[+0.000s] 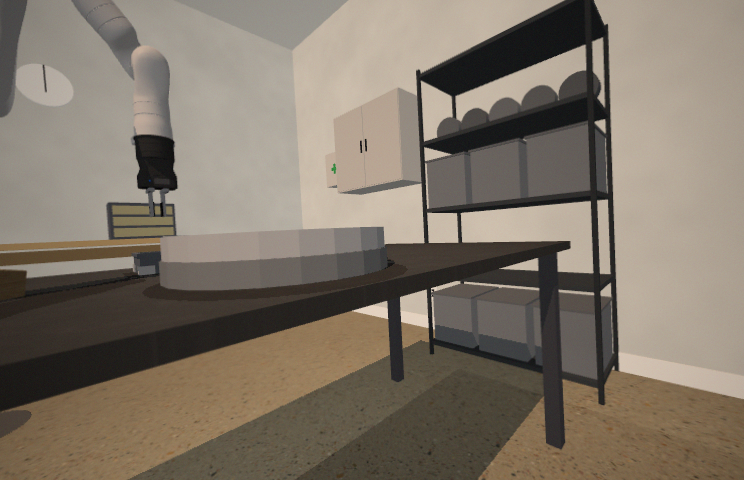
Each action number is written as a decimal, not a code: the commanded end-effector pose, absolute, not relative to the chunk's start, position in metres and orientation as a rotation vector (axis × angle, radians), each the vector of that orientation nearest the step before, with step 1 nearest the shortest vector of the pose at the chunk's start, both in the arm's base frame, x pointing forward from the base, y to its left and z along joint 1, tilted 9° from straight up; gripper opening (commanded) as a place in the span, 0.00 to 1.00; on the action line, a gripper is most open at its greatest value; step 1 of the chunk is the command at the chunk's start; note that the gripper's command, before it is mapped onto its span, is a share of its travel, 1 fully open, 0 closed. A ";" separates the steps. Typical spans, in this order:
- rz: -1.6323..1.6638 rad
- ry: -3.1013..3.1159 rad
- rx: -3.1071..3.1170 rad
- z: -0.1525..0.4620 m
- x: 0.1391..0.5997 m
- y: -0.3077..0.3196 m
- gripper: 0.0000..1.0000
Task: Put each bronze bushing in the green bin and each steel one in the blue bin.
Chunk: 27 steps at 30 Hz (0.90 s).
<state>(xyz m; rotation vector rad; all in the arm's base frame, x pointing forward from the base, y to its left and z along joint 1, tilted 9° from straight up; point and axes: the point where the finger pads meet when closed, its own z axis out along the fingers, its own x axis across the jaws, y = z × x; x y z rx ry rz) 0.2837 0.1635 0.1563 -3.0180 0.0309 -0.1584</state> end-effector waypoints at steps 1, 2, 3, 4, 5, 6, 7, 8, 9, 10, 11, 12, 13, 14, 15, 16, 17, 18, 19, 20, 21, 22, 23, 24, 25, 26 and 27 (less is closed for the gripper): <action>-0.164 -0.049 -3.019 0.155 0.283 0.152 0.40; -0.169 -0.129 -3.019 0.153 0.282 0.141 0.40; -0.174 -0.208 -3.017 0.151 0.281 0.130 0.40; -0.179 -0.288 -3.013 0.149 0.280 0.118 0.40; -0.184 -0.368 -3.007 0.147 0.279 0.107 0.40; -0.184 -0.368 -3.007 0.147 0.279 0.107 0.40; -0.184 -0.368 -3.007 0.147 0.279 0.107 0.40; -0.184 -0.368 -3.007 0.147 0.279 0.107 0.40; -0.188 -0.448 -2.999 0.145 0.278 0.096 0.40; -0.193 -0.527 -2.989 0.144 0.277 0.085 0.40; -0.193 -0.527 -2.989 0.144 0.277 0.085 0.40; -0.193 -0.527 -2.989 0.144 0.277 0.085 0.40; -0.197 -0.607 -2.977 0.142 0.276 0.073 0.40; -0.201 -0.686 -2.963 0.140 0.275 0.062 0.40; -0.206 -0.765 -2.946 0.138 0.274 0.051 0.40; -0.206 -0.765 -2.946 0.138 0.274 0.051 0.40; -0.206 -0.765 -2.946 0.138 0.274 0.051 0.40; -0.206 -0.765 -2.946 0.138 0.274 0.051 0.40; -0.210 -0.843 -2.928 0.136 0.273 0.039 0.40; -0.213 -0.921 -2.908 0.134 0.272 0.028 0.40; -0.217 -0.998 -2.886 0.132 0.271 0.017 0.40; -0.217 -0.998 -2.885 0.132 0.271 0.017 0.40; -0.222 -1.066 -2.867 0.131 0.270 0.007 0.40; -0.221 -1.075 -2.861 0.130 0.270 0.005 0.40; -0.226 -1.132 -2.849 0.129 0.269 -0.002 0.40; -0.224 -1.152 -2.835 0.129 0.269 -0.006 0.40; -0.224 -1.152 -2.835 0.129 0.269 -0.006 0.40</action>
